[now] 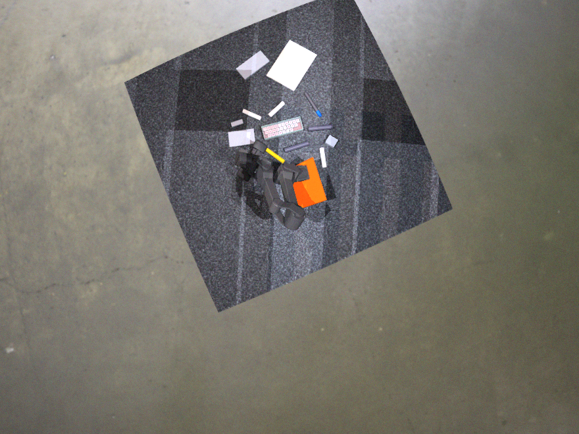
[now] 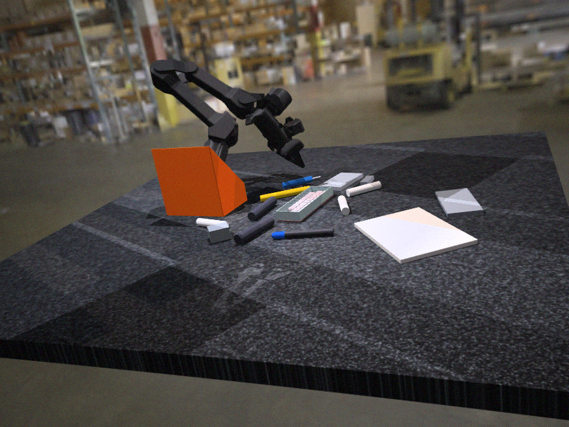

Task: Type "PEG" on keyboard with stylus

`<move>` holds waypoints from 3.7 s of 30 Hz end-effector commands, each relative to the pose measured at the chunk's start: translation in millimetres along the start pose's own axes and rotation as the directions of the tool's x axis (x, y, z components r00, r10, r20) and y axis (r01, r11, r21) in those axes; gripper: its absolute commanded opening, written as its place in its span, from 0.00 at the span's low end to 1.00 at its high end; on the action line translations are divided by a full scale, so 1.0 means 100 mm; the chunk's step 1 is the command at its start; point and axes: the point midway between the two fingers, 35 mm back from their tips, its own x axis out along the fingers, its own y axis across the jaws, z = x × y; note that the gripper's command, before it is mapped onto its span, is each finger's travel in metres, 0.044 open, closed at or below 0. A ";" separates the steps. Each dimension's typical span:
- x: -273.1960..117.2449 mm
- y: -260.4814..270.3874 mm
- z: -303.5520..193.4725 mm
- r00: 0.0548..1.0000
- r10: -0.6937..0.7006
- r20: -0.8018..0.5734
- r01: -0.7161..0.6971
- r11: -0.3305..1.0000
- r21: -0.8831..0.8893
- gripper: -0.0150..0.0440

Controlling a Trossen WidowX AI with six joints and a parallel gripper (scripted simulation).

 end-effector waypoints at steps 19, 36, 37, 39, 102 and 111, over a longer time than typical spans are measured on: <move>0.10 -0.03 -0.09 1.000 -0.007 -0.007 0.008 1.000 0.012 0.51; 0.17 -0.03 -0.14 1.000 -0.007 -0.007 0.007 1.000 0.013 0.51; 0.17 -0.03 -0.14 1.000 -0.007 -0.007 0.007 1.000 0.013 0.51; 0.18 -0.03 -0.15 1.000 -0.007 -0.007 0.007 1.000 0.013 0.51; 0.38 -0.02 -0.26 1.000 -0.001 -0.007 0.001 1.000 0.007 0.25; 0.33 -0.03 -0.20 1.000 -0.002 -0.008 0.002 1.000 0.006 0.25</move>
